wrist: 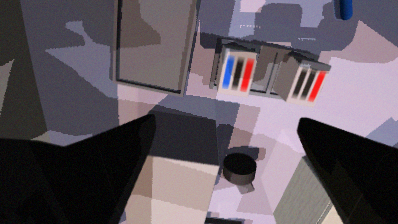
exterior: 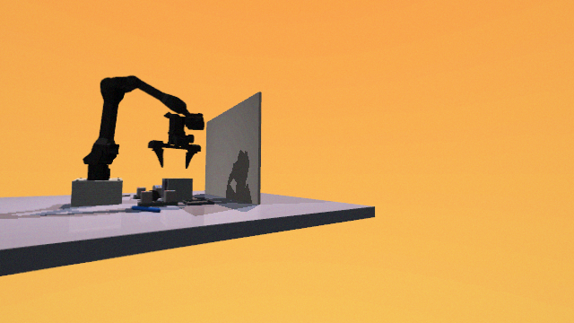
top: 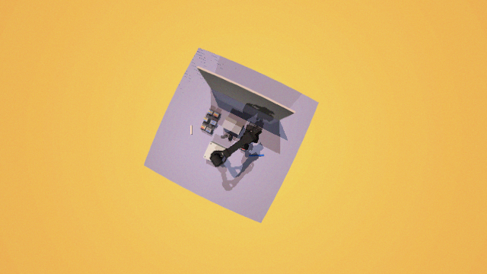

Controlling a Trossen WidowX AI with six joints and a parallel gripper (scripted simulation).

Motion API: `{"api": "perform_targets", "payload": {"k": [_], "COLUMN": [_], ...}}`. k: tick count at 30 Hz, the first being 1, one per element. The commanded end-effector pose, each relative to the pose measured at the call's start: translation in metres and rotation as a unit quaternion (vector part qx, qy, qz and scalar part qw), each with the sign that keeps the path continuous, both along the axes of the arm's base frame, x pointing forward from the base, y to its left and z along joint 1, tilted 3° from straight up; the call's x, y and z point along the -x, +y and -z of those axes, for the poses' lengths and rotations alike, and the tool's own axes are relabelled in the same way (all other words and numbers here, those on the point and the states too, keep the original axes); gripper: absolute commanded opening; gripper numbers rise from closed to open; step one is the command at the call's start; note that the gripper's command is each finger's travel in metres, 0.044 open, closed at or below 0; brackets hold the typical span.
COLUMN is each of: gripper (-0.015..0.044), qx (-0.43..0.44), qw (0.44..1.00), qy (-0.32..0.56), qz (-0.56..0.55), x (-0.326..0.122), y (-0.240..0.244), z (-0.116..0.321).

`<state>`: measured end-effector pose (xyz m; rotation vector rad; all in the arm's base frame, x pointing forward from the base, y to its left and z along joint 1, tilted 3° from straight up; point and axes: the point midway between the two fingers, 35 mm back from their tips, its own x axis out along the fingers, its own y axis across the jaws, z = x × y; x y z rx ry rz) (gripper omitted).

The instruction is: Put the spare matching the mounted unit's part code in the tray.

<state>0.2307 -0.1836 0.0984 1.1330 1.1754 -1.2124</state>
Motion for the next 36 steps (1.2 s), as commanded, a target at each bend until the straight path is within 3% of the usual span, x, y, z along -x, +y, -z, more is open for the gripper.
{"api": "perform_targets", "payload": {"k": [1,7,13,36], "gripper": [0.044,0.044,0.03,0.03], "qx": [0.003,0.003,0.004,0.004], "qw": [0.997,0.997,0.997,0.997], "qy": [-0.011,-0.011,-0.01,-0.01], "qz": [0.072,0.072,0.072,0.072], "x": [0.014,0.014,0.017,0.018], "y": [-0.006,-0.006,-0.016,-0.016], "z": [0.005,0.005,0.043,0.065]}}
